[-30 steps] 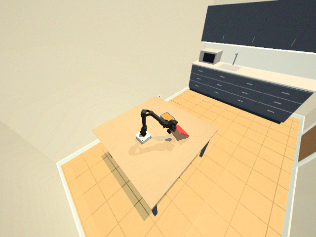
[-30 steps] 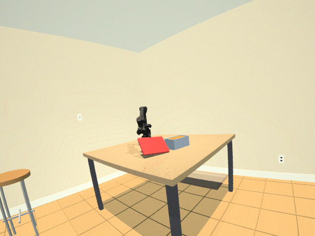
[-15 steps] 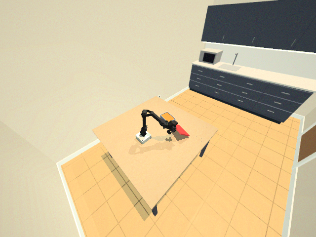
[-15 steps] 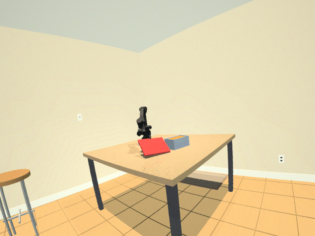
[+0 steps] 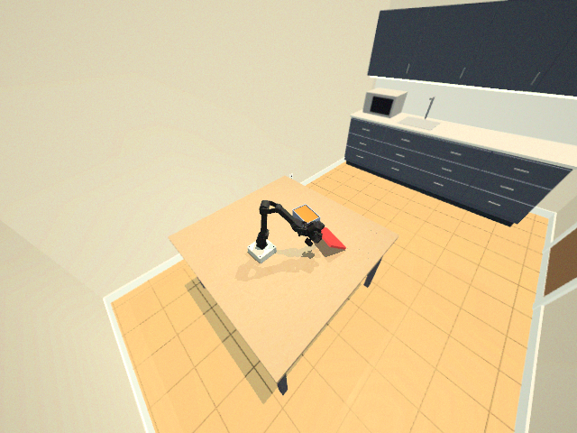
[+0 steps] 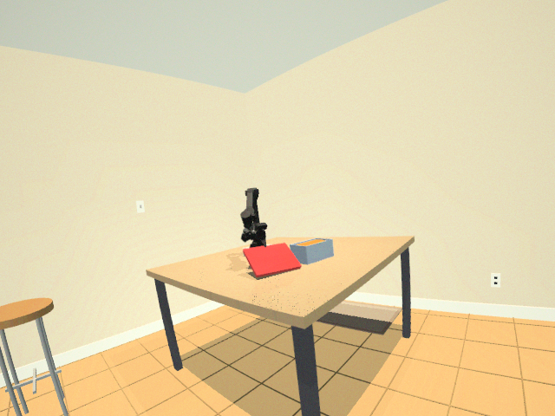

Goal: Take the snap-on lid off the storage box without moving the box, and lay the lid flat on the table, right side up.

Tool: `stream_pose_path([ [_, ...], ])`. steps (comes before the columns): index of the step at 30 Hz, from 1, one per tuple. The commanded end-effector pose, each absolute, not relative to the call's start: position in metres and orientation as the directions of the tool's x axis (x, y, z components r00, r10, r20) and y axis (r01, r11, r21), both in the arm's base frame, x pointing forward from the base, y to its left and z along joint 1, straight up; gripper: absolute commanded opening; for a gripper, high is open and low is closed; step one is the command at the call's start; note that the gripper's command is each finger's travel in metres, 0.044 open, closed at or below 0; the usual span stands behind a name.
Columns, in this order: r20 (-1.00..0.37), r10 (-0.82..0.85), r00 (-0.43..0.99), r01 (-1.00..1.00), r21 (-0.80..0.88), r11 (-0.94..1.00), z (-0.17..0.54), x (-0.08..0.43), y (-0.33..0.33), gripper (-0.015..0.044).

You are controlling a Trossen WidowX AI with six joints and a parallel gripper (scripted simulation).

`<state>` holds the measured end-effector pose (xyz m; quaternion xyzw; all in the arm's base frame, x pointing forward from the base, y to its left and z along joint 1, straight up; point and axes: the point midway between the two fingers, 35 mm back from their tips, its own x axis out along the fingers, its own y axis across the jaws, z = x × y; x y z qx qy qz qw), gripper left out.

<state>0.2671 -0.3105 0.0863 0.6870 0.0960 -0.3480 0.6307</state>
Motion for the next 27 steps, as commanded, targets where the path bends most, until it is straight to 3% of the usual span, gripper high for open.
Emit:
stream_pose_path([
  [1,-0.623,-0.284,0.729,0.588,0.782,-0.205,0.071,0.266,-0.305,0.0000],
  [27,-0.623,-0.284,0.729,0.588,0.782,-0.205,0.050,0.267,-0.305,0.0000],
])
